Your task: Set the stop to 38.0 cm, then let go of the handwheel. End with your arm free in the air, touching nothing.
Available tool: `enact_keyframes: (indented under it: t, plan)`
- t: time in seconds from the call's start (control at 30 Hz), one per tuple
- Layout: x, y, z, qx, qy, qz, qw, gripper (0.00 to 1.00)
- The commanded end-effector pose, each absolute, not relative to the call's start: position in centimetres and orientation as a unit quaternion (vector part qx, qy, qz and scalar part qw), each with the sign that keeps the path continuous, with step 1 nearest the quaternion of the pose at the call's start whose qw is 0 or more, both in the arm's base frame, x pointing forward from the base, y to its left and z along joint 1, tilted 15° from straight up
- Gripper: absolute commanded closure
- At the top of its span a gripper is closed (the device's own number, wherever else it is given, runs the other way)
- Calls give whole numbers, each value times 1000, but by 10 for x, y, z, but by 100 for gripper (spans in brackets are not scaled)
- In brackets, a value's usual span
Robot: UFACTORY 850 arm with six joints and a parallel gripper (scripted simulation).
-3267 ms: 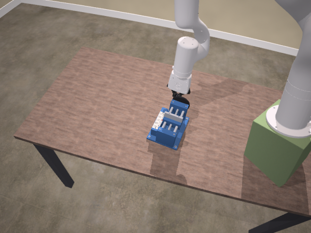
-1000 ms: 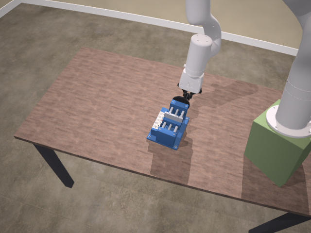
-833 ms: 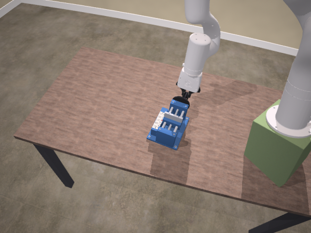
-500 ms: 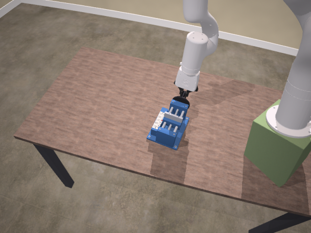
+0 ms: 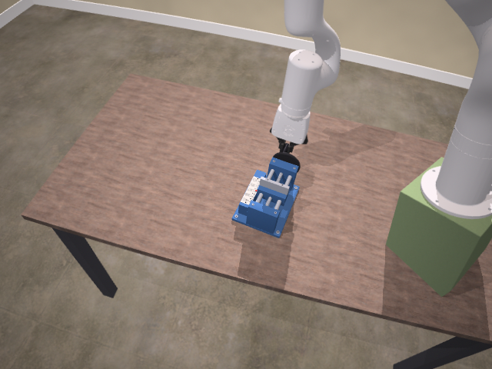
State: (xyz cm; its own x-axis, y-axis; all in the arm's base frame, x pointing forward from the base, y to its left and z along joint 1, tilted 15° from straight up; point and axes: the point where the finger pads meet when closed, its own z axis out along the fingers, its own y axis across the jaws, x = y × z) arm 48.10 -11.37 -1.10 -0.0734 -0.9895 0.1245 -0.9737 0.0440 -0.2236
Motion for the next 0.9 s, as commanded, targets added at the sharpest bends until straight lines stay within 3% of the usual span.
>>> enact_keyframes:
  t: [0.0,0.87]
  plan:
    - [486,-114,-13,-680,722,-125,31,94]
    - [499,-117,-26,-680,722,-125,31,94]
